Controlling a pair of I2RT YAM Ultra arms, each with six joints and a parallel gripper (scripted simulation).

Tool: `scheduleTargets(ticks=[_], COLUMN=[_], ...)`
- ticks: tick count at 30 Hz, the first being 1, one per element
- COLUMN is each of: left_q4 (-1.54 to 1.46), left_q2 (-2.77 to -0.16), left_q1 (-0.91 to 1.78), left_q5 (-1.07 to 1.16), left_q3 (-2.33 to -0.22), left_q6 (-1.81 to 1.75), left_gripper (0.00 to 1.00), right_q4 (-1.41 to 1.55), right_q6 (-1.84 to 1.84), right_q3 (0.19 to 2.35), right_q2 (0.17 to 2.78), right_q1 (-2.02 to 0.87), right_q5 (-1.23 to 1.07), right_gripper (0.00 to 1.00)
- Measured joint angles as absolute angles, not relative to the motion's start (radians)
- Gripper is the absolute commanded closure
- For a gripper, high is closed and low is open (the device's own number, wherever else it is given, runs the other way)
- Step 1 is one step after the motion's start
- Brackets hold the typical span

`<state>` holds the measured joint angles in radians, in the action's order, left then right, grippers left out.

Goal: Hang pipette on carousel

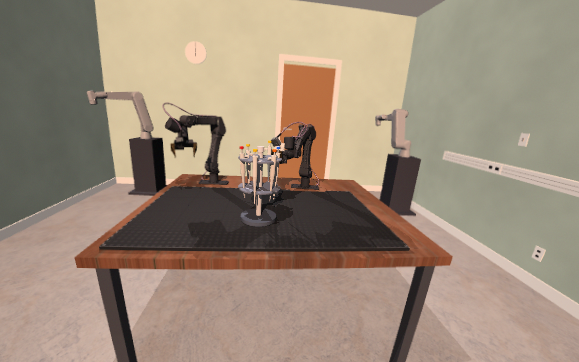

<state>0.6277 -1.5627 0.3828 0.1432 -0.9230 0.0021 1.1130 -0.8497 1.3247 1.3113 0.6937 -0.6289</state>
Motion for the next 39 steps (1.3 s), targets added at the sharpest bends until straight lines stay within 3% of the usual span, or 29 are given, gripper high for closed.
scheduleTargets(ticks=[39], left_q4=[0.612], left_q2=[-1.557], left_q1=[0.392], left_q5=[0.137], left_q3=[-0.923], left_q6=[0.002], left_gripper=[0.88], right_q4=[1.113], right_q6=[-0.85], right_q3=[1.325], right_q2=[1.311], right_q1=[0.694], right_q5=[-0.629], right_gripper=[0.0])
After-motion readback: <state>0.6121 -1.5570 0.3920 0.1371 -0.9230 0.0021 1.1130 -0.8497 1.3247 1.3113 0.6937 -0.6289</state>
